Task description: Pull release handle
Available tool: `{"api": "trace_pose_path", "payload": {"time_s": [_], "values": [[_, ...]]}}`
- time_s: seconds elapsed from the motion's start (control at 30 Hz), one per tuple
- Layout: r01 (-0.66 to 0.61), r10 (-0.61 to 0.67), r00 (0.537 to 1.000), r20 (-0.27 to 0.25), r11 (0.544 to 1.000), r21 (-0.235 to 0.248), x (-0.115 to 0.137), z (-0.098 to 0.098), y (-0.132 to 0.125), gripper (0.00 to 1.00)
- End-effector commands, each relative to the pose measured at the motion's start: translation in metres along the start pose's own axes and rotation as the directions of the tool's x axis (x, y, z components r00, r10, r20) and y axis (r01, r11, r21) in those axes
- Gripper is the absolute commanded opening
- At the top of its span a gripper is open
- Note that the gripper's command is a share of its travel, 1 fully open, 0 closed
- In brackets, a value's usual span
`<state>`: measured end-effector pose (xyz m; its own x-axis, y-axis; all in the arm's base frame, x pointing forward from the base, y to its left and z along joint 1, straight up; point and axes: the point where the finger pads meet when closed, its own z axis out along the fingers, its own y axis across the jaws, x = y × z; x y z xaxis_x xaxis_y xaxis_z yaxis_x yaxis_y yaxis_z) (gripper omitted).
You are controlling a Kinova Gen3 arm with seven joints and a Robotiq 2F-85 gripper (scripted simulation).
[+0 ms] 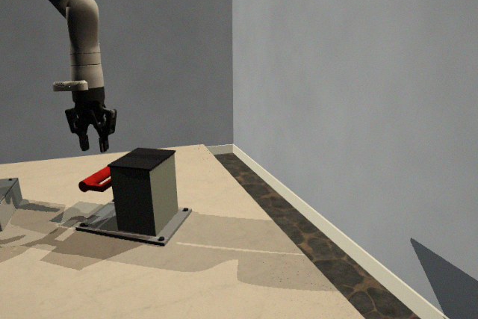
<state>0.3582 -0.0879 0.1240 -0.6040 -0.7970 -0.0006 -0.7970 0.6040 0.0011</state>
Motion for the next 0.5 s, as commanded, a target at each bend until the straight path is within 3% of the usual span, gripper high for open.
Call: {"api": "trace_pose_path", "payload": {"time_s": [0.0,0.47], "values": [[0.000,0.000,1.000,0.001,1.000,0.000,0.000,0.002,0.000,0.55],[0.000,0.000,1.000,0.001,1.000,0.000,-0.001,0.016,0.000,0.55]]}}
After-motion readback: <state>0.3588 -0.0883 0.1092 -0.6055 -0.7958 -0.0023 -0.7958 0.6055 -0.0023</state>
